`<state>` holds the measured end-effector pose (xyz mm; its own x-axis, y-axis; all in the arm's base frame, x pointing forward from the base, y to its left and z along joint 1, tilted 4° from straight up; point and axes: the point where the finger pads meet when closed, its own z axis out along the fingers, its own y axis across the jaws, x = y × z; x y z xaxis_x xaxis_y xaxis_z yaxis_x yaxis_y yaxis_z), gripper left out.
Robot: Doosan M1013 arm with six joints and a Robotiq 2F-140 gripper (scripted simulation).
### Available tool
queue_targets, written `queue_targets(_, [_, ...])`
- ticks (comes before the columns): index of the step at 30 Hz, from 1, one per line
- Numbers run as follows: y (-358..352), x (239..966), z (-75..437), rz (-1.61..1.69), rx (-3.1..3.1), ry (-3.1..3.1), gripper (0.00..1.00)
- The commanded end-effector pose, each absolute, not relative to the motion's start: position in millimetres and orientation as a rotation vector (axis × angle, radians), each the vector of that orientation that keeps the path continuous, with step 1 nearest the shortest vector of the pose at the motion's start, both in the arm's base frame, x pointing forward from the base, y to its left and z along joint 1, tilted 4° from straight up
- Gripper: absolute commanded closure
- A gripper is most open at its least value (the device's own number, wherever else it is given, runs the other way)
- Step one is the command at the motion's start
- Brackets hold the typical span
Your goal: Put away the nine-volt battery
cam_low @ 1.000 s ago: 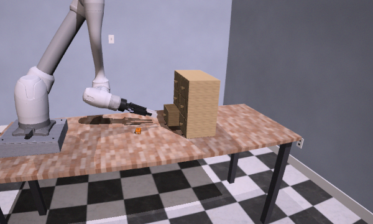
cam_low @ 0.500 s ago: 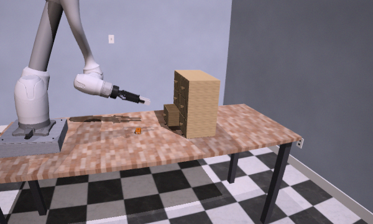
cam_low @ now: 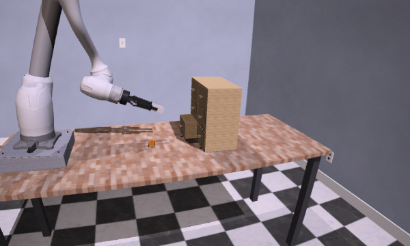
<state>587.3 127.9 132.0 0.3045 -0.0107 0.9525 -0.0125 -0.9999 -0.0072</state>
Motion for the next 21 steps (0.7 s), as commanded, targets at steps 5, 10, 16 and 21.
queue_targets(5, [128,581,137,1.765,2.597,-0.023,0.80])
queue_targets(10, [128,572,145,1.623,2.689,-0.023,0.80])
queue_targets(16, [128,559,156,1.422,2.801,-0.023,0.80])
queue_targets(21, [128,555,160,1.358,2.834,-0.023,0.80])
